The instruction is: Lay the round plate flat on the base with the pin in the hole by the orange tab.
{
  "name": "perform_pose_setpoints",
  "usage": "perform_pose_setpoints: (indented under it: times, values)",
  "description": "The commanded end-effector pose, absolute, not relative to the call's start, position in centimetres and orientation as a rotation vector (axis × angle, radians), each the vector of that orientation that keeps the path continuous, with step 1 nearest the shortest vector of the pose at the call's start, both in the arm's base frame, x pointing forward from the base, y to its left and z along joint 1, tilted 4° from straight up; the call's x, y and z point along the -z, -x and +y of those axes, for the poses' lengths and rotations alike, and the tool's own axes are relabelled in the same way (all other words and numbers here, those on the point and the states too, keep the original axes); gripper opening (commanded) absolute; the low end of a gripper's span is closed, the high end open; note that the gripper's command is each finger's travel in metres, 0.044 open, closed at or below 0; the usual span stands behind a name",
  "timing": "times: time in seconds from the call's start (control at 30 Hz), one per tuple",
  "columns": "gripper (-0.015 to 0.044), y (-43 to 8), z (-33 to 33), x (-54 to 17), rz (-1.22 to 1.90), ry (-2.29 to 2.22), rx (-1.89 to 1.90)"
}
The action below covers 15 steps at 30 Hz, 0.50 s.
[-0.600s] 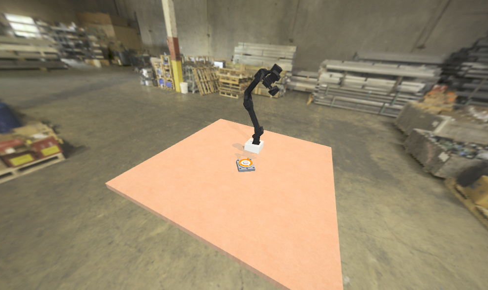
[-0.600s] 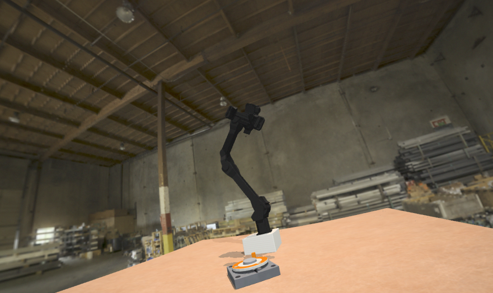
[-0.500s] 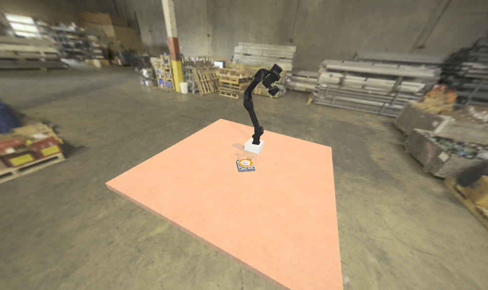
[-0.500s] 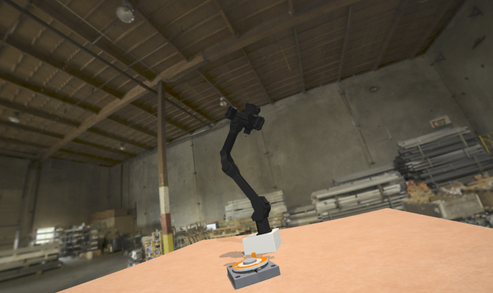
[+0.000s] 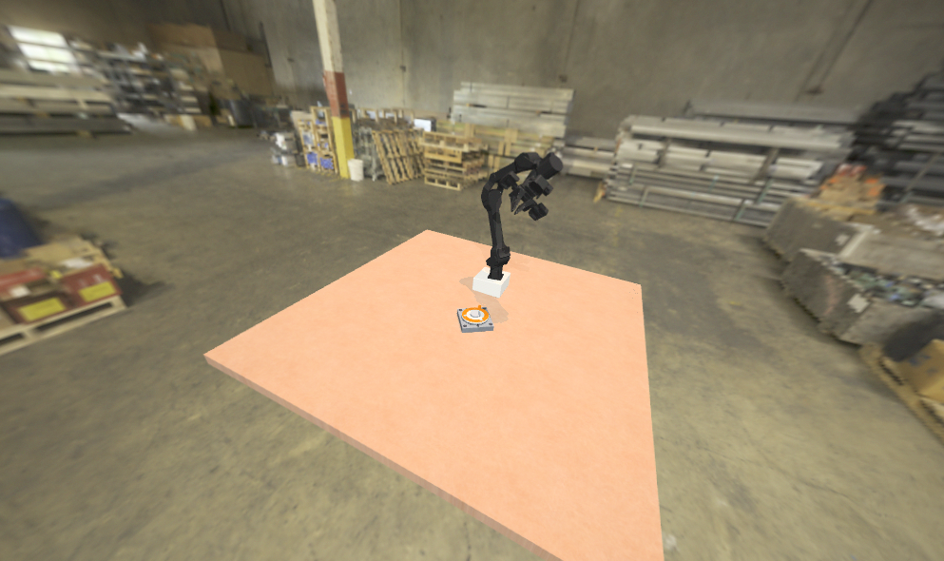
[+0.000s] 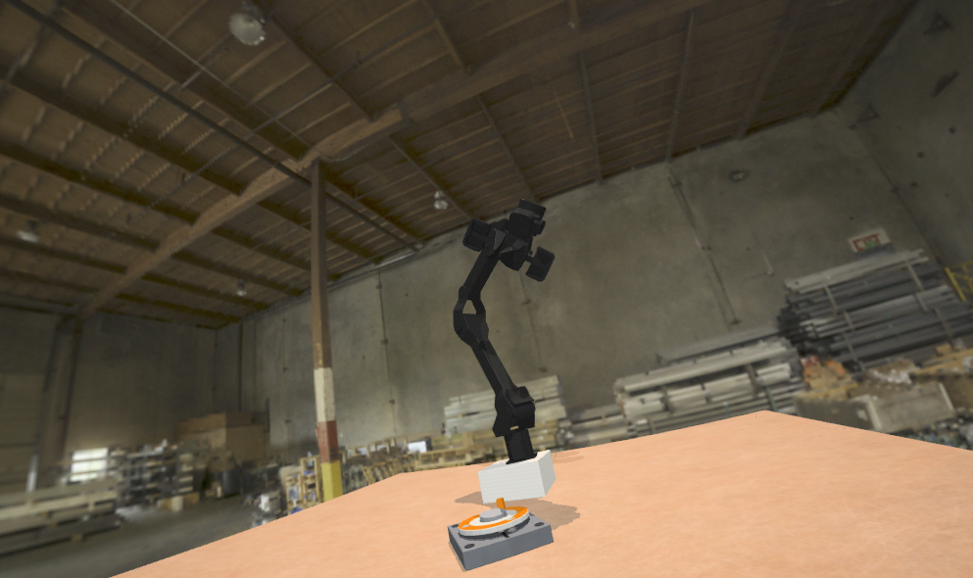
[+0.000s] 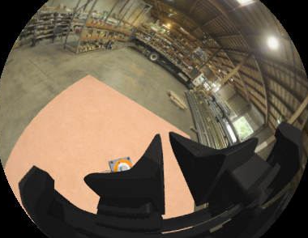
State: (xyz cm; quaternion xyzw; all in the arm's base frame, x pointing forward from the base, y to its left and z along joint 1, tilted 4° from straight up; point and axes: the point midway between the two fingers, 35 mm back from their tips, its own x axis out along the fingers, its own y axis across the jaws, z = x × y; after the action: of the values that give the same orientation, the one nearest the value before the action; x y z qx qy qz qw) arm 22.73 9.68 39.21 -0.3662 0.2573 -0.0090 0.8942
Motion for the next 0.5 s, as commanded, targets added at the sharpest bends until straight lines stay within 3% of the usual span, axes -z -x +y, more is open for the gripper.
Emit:
perform_pose_setpoints:
  times: [0.0,0.47]
  values:
    - [0.0000,-25.4,9.2,-33.9,0.707,0.732,0.038]
    - [0.0000,-28.2,2.2,-16.9,1.242,0.433,0.094]
